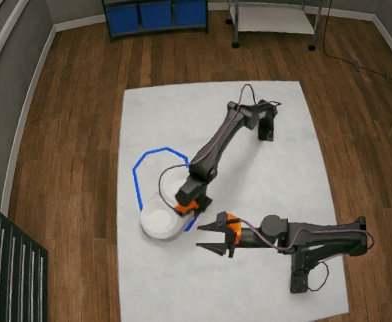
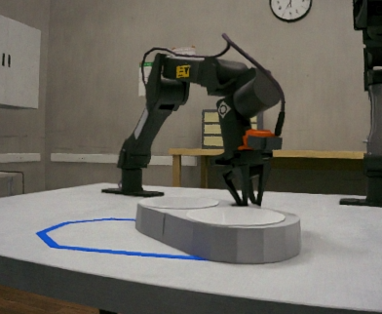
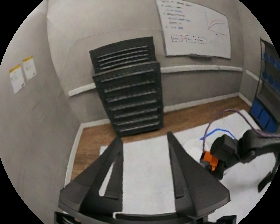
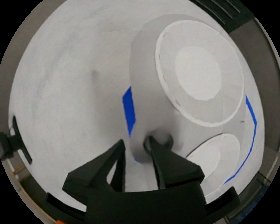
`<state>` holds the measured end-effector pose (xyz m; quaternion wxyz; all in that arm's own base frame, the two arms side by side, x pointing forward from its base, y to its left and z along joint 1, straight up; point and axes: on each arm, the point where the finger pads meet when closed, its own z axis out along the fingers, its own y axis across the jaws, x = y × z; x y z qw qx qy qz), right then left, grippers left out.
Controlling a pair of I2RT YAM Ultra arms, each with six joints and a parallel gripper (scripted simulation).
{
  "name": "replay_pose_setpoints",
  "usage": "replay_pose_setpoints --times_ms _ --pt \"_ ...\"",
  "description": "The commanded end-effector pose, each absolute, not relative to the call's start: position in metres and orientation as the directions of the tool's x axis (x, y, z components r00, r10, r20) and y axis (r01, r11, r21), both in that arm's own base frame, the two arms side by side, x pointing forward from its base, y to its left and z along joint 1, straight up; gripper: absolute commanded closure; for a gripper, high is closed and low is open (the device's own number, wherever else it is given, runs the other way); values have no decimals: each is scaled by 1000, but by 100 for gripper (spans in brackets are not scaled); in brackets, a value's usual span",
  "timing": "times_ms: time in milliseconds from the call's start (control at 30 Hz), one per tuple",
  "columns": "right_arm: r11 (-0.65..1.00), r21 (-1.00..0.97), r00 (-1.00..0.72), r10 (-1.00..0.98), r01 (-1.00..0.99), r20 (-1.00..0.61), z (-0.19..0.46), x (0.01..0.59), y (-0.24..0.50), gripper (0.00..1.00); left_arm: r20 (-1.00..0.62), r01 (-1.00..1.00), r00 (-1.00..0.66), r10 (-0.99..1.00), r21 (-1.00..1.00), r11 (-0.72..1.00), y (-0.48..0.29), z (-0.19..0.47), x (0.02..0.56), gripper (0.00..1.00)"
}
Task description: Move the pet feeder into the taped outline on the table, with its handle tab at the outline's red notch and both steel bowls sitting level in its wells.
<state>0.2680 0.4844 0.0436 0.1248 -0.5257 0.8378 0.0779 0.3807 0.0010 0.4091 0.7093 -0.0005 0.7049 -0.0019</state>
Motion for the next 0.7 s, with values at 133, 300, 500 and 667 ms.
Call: replay_pose_setpoints --times_ms 133,300,500,667 --pt "433 -3 -404 -844 -901 -354 68 272 492 71 -1000 -1 30 5 5 1000 1 419 380 53" --pt "433 -3 -404 -844 -902 -354 70 273 490 72 -1000 -1 30 5 5 1000 1 419 380 53" --pt "433 -3 -404 -844 -902 -354 70 273 490 74 -1000 -1 30 5 5 1000 1 419 380 53" --pt "433 -3 -404 -844 -902 -354 70 273 490 74 -1000 -1 30 5 5 1000 1 419 380 53"
